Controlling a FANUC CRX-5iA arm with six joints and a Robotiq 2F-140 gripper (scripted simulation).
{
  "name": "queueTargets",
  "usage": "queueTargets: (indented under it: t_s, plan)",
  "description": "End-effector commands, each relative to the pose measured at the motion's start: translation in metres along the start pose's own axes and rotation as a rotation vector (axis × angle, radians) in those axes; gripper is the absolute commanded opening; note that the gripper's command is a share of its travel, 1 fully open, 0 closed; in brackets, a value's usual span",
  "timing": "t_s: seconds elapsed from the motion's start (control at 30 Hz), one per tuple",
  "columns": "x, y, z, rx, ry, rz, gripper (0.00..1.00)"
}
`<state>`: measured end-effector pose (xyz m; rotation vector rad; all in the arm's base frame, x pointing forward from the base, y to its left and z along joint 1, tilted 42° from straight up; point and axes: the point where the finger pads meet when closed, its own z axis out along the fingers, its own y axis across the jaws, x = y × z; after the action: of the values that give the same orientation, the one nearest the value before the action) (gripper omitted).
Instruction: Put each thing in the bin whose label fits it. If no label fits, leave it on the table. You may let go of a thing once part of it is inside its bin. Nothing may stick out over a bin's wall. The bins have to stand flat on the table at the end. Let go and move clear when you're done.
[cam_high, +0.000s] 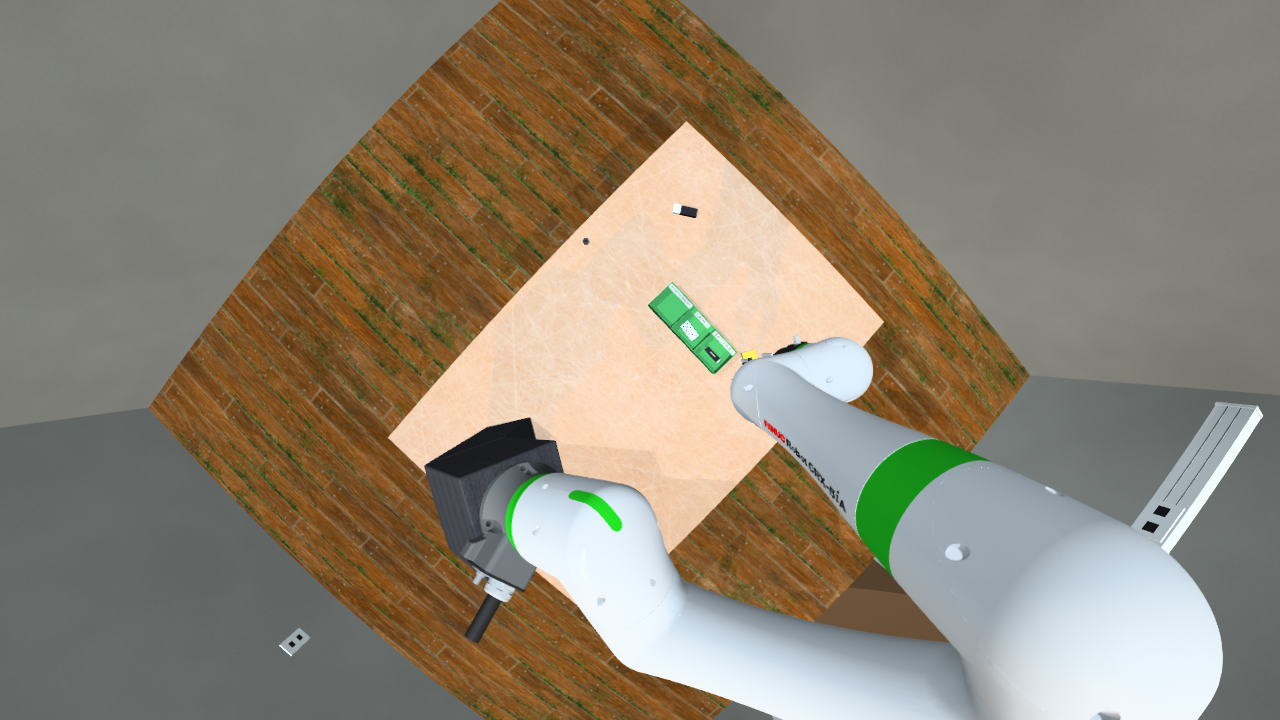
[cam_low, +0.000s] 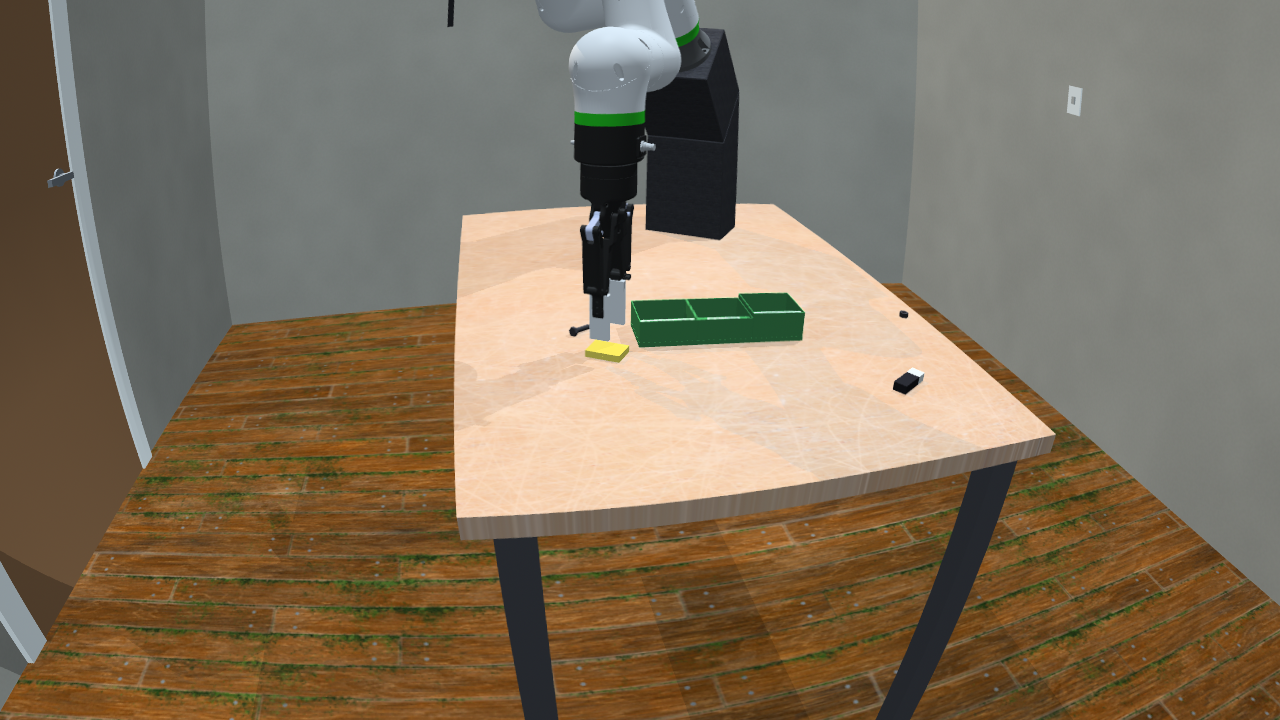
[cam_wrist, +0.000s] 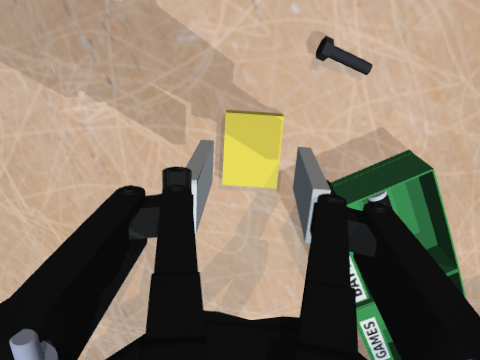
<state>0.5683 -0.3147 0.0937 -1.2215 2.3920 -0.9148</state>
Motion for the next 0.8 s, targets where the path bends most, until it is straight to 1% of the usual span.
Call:
queueTargets:
  t_s: [0.0,0.1,0.2,0.57,0.77]
  plan:
    - [0.0,-0.002,0.01,0.018,0.002,0.001,0.4]
    - [0.0,-0.002,0.02,0.018,0.002,0.001,0.4]
    - [0.0,-0.002,0.02,0.018,0.002,0.001,0.4]
    - [0.0,-0.002,0.032,0.018,0.002,0.001,0.4]
    - [0.0,-0.002,0.032,0.018,0.002,0.001,0.4]
